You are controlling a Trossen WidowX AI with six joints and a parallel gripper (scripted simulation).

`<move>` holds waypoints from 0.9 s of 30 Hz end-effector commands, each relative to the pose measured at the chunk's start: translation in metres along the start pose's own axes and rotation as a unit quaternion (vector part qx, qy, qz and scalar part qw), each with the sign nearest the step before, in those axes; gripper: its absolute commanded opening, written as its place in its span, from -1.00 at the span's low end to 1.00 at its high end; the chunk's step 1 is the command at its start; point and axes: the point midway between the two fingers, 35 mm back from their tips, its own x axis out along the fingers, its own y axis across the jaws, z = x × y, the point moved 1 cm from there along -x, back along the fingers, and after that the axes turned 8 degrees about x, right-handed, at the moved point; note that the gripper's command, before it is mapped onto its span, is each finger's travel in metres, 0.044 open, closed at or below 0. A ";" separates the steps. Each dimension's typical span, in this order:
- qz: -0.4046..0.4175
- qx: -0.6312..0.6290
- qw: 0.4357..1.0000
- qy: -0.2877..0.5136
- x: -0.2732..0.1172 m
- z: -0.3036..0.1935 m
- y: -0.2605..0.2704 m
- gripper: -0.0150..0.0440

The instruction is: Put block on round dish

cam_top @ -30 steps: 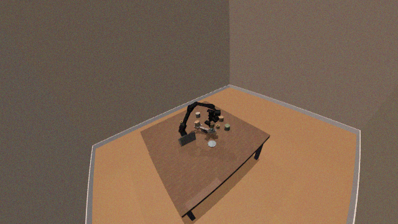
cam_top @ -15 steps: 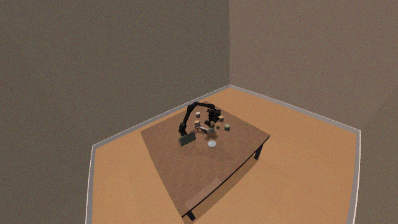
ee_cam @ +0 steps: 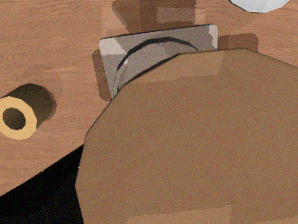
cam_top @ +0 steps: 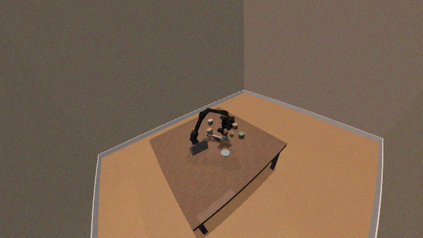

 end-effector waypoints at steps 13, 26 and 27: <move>-0.007 0.002 1.000 -0.008 0.005 0.031 -0.025 -0.49; -0.006 0.003 1.000 -0.017 0.047 0.124 -0.135 -0.49; -0.005 0.002 1.000 -0.017 0.052 0.129 -0.144 -0.49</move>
